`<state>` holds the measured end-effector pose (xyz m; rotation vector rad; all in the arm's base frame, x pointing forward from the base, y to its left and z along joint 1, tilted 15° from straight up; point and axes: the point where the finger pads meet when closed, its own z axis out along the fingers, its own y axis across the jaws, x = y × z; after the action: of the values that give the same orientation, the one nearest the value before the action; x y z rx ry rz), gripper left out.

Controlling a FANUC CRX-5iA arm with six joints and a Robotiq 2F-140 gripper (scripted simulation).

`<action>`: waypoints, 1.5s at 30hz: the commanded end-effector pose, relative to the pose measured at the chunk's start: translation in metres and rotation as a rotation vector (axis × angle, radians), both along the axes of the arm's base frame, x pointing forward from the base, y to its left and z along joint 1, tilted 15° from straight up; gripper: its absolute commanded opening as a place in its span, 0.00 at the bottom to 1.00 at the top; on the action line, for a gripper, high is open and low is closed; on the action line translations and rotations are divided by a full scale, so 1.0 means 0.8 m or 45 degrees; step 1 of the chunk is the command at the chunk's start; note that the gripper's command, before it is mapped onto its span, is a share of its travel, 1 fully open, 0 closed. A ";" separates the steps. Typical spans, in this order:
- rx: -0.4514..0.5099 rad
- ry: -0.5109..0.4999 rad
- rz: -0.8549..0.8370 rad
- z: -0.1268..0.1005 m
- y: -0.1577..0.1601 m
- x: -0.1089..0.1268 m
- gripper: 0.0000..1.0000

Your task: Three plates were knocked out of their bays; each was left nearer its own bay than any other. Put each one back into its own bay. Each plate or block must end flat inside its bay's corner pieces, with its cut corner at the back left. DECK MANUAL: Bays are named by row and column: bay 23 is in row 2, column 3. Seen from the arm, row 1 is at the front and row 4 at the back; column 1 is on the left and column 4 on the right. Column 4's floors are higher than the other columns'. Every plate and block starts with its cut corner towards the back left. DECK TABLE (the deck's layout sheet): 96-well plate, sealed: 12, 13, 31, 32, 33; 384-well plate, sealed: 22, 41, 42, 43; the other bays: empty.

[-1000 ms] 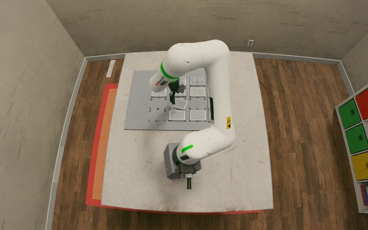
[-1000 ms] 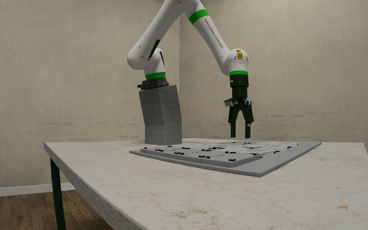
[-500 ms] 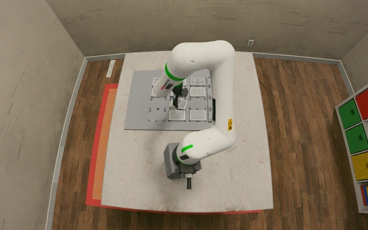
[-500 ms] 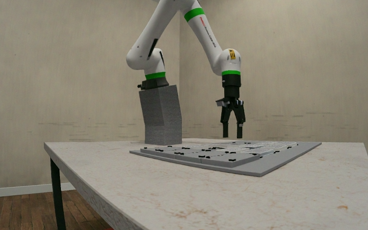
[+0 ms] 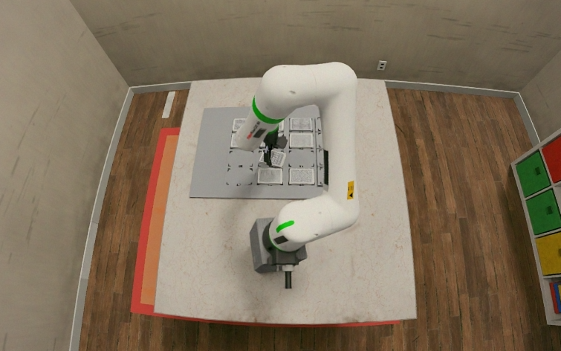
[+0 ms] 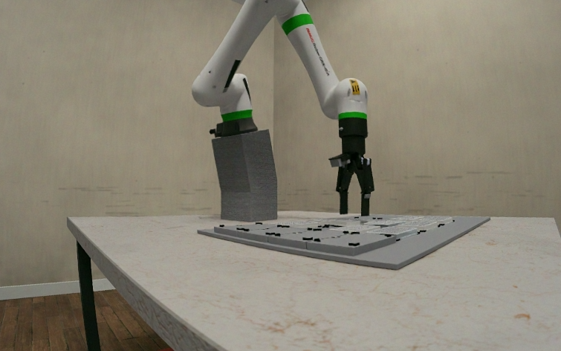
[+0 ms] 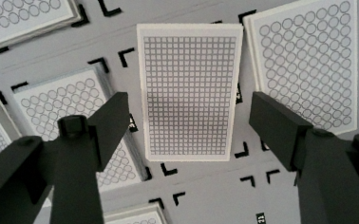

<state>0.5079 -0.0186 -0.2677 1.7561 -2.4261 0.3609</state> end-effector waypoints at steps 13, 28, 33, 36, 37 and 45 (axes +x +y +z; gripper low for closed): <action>0.000 -0.002 0.001 -0.004 -0.001 0.001 0.70; 0.000 -0.002 0.001 -0.017 -0.004 0.002 0.70; 0.000 -0.002 0.001 -0.022 -0.006 0.002 0.70; 0.000 -0.002 0.001 -0.027 -0.007 0.002 0.70; 0.000 -0.002 0.001 -0.029 -0.008 0.002 0.70; 0.000 -0.002 0.001 -0.029 -0.008 0.002 0.70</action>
<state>0.5088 -0.0250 -0.2911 1.7561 -2.4261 0.3611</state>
